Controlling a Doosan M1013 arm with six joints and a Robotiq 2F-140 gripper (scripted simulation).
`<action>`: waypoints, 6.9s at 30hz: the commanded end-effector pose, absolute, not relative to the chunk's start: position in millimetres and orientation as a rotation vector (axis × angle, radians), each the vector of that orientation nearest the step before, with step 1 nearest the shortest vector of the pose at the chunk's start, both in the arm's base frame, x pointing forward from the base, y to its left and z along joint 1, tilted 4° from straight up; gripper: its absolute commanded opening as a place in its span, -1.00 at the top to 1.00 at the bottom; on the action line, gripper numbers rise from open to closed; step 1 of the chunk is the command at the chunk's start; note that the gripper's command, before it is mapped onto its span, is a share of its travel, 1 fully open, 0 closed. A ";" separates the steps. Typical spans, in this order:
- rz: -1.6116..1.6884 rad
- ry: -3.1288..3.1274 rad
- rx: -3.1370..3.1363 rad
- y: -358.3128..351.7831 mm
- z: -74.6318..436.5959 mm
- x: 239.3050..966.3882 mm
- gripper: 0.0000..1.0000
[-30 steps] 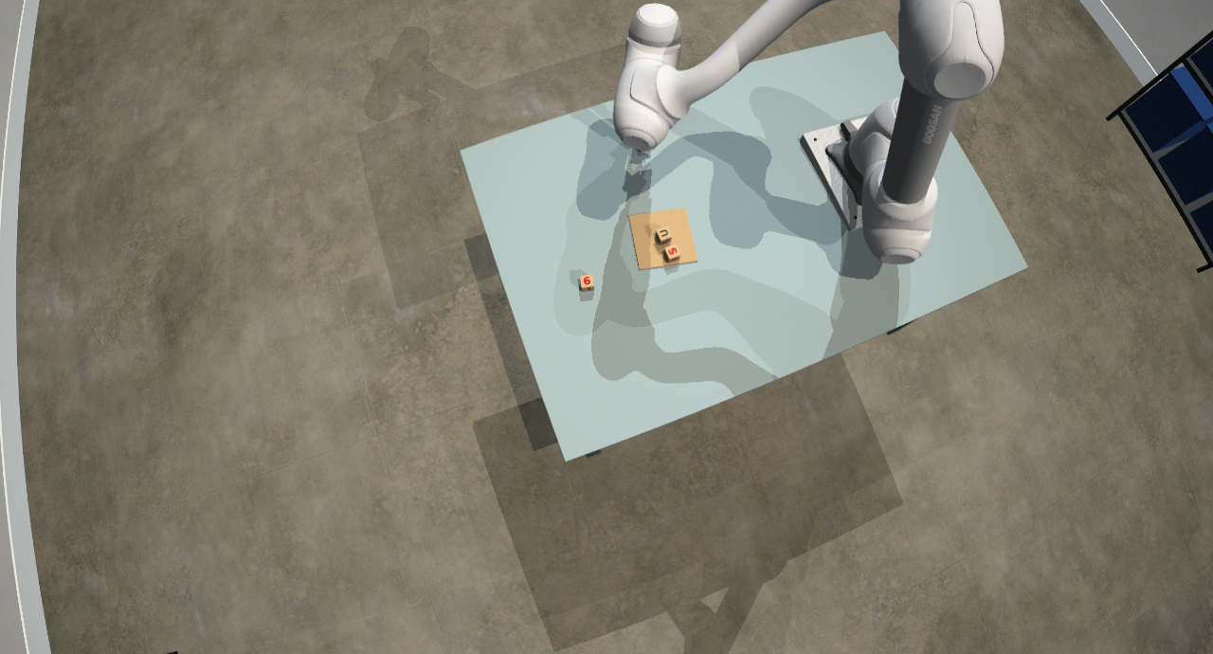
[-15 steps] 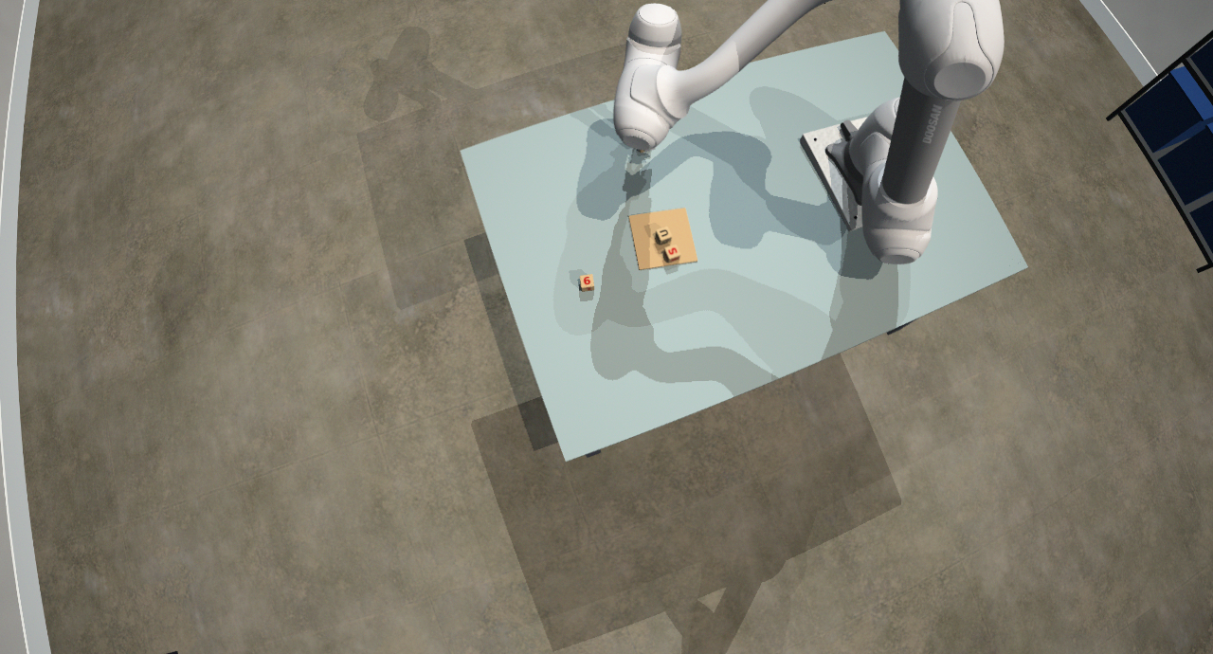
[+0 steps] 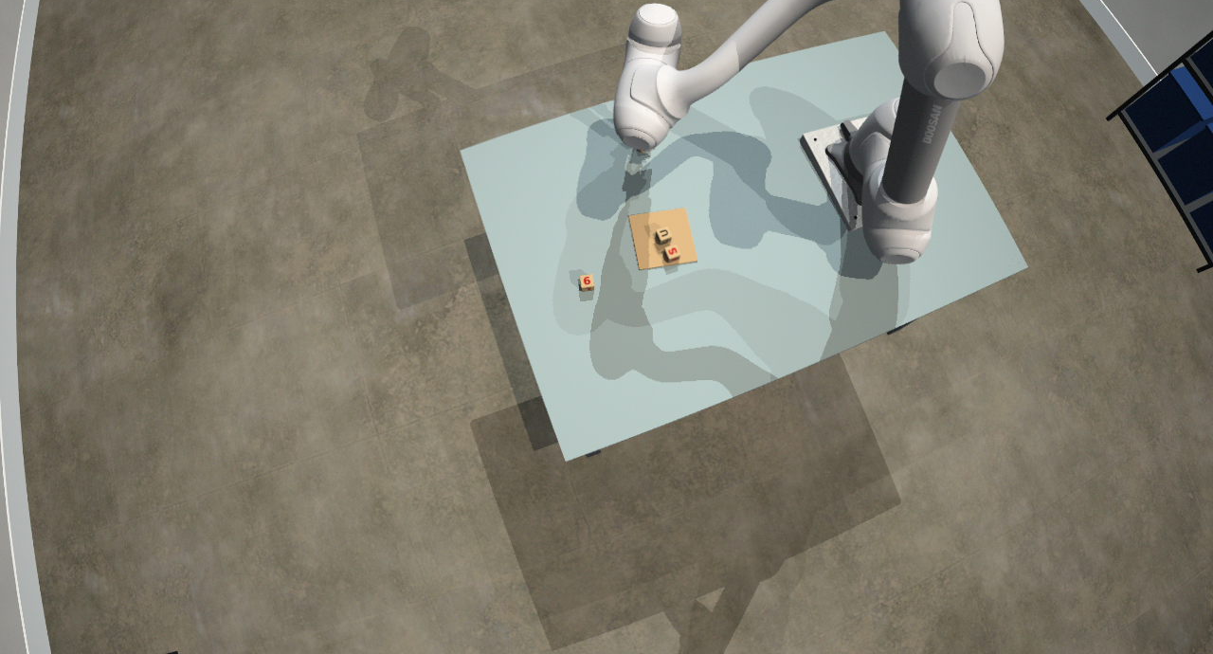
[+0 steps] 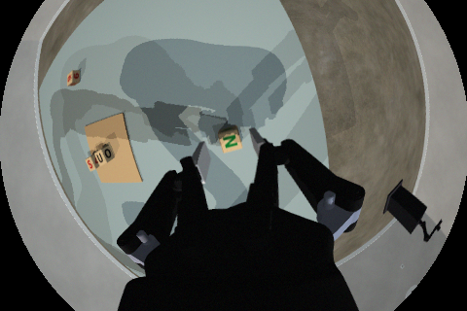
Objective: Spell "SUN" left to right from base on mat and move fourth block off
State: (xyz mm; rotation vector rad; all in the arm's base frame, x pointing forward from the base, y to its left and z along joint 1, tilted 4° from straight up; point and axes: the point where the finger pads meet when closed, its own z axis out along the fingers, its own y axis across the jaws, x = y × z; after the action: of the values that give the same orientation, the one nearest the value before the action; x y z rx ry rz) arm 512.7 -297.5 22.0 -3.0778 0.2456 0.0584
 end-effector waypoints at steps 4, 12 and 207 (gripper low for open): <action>0.064 0.252 -3.078 -300.1 18.6 509.3 0.20; 0.064 0.252 -3.078 -300.1 18.6 509.3 0.20; 0.064 0.252 -3.078 -299.4 -18.7 507.4 0.44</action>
State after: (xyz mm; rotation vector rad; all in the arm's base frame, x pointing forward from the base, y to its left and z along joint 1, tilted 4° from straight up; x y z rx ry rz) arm 510.3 -298.3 -14.3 -3.0797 0.2523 0.0574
